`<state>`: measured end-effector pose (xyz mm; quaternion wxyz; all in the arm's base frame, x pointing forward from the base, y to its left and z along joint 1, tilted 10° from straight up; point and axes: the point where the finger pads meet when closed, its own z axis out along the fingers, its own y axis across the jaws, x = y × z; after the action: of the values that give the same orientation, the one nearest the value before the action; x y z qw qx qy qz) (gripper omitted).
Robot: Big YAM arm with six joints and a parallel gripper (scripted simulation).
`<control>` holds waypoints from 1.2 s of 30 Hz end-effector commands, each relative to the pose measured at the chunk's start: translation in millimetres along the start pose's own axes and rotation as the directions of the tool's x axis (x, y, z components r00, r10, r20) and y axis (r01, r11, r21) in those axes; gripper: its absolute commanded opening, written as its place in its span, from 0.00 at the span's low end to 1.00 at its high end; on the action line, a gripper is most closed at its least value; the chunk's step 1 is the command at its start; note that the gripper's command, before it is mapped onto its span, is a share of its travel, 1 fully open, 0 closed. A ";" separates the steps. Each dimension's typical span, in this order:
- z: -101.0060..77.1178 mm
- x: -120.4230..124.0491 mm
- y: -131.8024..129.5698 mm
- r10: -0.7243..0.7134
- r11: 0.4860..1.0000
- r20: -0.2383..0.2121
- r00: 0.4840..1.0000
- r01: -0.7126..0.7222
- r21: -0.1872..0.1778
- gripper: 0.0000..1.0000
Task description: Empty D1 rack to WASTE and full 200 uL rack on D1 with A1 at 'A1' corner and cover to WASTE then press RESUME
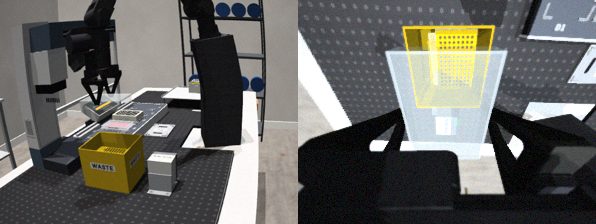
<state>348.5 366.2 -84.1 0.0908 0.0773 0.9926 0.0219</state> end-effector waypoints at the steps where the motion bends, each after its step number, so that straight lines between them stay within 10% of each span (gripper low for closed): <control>1: 9.9 3.1 -1.5 -0.020 1.000 -0.013 1.000 0.021 0.021 0.00; 36: 10.6 -3.8 -6.4 -0.007 1.000 -0.013 1.000 0.007 0.023 0.00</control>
<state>348.6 366.1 -84.1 0.0908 0.0758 0.9927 0.0217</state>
